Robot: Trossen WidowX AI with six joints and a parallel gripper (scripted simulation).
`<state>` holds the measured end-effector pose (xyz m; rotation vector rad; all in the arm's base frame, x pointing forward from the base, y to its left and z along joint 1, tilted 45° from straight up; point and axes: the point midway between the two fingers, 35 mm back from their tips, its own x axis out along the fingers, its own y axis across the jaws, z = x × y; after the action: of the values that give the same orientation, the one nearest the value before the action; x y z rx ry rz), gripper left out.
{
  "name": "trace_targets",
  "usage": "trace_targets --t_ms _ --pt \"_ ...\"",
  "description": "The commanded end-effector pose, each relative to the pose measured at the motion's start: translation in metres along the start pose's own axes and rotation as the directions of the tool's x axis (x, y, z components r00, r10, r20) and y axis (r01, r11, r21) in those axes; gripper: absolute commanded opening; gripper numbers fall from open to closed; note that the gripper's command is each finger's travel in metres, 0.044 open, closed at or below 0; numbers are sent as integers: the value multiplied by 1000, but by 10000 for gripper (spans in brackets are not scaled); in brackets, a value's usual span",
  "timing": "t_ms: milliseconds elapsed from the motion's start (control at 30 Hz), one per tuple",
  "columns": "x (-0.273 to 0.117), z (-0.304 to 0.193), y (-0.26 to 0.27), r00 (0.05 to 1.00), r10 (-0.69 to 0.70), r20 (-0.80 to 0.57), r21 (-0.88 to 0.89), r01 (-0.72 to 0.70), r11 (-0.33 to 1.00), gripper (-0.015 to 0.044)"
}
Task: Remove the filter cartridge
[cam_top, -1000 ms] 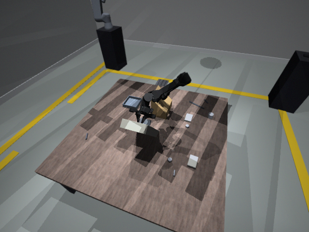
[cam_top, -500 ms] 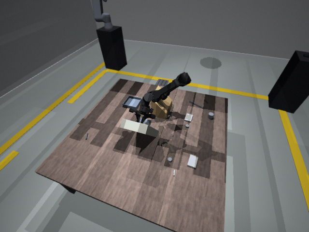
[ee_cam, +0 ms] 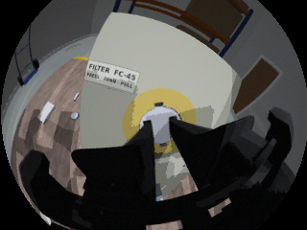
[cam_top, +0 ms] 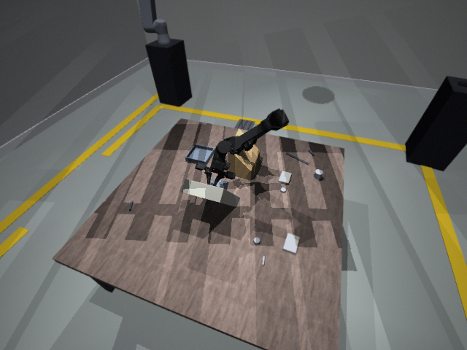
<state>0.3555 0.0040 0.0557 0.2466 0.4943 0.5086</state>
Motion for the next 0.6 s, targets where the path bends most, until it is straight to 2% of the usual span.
trace_targets --t_ms 0,267,567 --pt "4 1 0 1000 -3 -2 117 3 993 0" --pt "6 1 0 1000 -3 -2 384 4 923 0" --pt "6 1 0 1000 -3 -2 650 4 760 0"
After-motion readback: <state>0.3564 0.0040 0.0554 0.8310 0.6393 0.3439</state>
